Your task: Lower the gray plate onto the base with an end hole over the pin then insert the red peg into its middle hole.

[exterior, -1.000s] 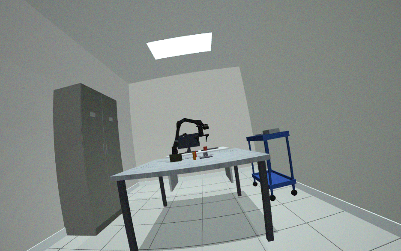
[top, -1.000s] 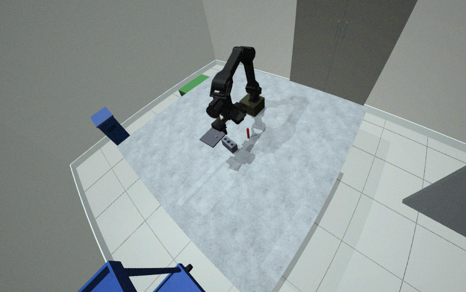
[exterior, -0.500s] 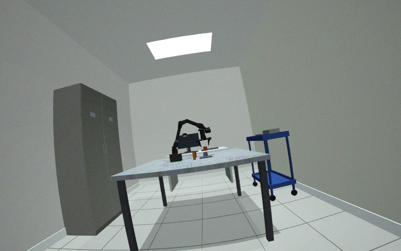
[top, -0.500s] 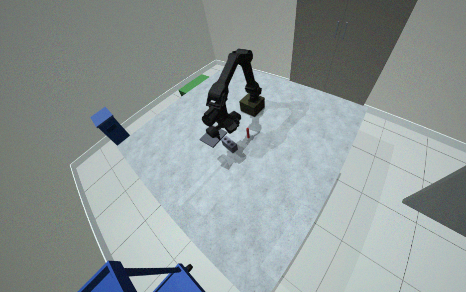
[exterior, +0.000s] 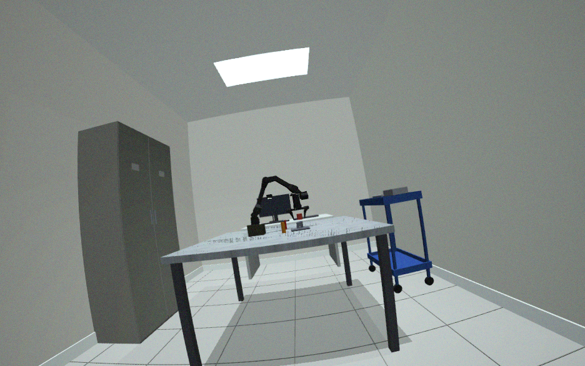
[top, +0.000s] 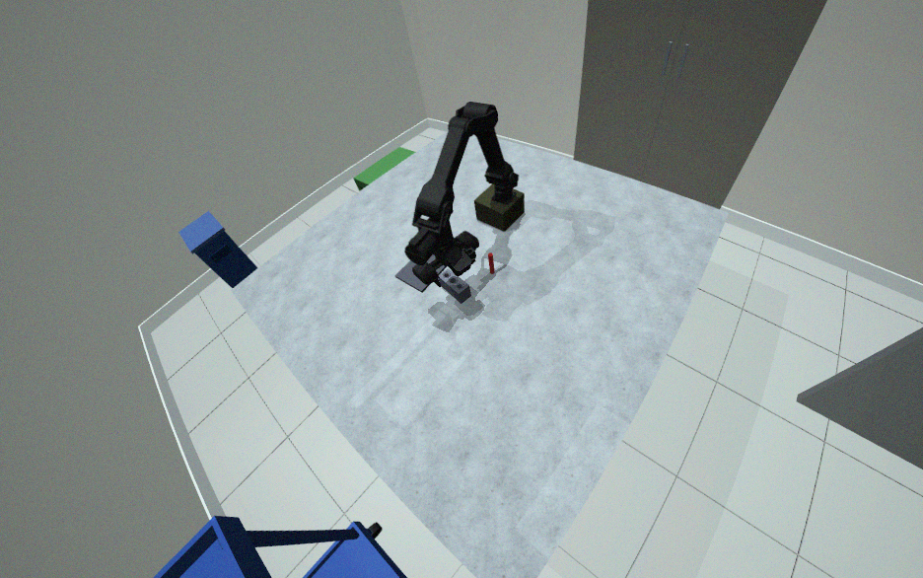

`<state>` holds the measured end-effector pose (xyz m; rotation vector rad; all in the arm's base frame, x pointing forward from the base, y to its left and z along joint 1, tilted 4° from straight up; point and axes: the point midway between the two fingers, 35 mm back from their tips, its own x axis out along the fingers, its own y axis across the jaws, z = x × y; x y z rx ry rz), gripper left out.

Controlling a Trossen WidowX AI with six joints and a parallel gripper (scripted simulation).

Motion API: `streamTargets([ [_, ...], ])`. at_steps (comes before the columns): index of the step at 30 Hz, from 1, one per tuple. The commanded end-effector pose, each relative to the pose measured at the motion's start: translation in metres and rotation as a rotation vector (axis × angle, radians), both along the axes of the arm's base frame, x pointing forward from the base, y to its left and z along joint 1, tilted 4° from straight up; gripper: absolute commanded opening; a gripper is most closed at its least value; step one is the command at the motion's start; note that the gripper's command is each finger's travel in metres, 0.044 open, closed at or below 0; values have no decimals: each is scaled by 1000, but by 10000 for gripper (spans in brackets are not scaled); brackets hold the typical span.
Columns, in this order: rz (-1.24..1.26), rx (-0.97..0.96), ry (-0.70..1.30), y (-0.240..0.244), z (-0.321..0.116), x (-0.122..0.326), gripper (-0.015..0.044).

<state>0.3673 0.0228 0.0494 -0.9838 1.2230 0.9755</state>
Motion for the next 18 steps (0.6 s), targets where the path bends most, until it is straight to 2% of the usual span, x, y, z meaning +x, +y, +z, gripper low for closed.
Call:
streamTargets([
  [1, -4, -5, 10, -1, -7, -1, 440],
  [18, -4, -4, 10, 1, -34, 2, 440],
])
